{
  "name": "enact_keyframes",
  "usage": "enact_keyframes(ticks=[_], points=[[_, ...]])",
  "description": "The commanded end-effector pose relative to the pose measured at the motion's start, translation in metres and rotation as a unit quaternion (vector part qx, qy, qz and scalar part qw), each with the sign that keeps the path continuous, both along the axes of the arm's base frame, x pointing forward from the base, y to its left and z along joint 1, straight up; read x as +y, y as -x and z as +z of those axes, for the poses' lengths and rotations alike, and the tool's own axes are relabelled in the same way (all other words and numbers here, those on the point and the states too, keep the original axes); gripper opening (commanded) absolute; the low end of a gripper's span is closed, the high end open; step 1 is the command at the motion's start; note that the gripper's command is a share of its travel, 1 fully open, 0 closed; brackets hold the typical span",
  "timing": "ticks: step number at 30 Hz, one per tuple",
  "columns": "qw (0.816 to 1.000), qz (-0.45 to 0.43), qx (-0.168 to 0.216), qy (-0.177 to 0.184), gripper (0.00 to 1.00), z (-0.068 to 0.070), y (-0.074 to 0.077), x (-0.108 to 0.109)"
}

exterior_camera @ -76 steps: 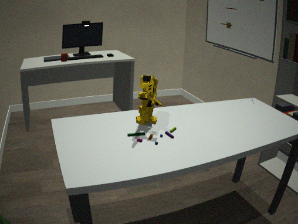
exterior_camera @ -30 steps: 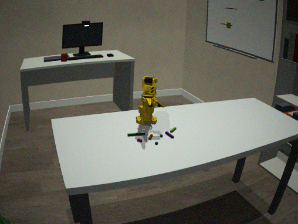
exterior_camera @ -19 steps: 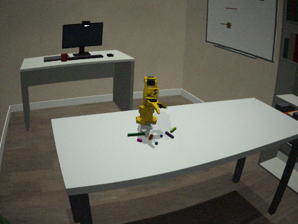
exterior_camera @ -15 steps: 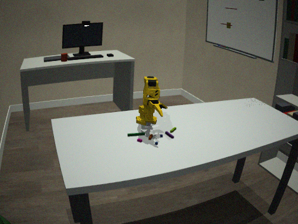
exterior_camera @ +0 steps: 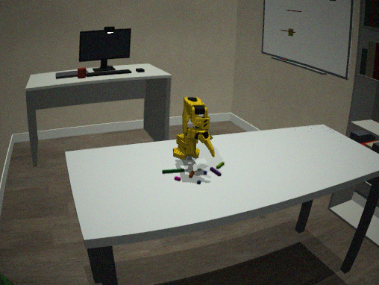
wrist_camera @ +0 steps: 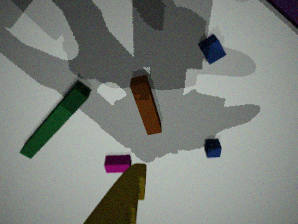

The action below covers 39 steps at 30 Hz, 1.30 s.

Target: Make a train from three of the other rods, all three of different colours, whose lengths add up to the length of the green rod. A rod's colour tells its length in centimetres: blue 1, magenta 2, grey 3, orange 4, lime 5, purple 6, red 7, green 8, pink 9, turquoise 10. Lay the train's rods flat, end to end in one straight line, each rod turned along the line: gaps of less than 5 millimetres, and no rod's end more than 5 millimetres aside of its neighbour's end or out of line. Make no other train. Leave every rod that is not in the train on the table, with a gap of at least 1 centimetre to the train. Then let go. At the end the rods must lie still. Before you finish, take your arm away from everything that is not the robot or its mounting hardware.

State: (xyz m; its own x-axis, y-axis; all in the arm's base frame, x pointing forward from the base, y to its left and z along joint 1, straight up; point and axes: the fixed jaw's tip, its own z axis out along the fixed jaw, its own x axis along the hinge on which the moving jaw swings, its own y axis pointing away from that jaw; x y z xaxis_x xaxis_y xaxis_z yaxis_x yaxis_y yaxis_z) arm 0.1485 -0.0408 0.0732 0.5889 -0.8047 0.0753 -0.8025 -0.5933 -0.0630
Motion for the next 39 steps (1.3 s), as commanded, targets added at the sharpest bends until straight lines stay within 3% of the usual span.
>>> enact_keyframes(ticks=[1,10,19,39], points=[[0.997,0.062,-0.036,0.013,0.40,0.010,-0.014,0.003],[0.977,0.212,-0.006,0.016,0.27,0.001,-0.021,0.017],[0.957,0.291,0.009,0.017,0.20,-0.004,-0.024,0.025],[0.951,0.308,0.013,0.017,0.19,-0.006,-0.025,0.027]])
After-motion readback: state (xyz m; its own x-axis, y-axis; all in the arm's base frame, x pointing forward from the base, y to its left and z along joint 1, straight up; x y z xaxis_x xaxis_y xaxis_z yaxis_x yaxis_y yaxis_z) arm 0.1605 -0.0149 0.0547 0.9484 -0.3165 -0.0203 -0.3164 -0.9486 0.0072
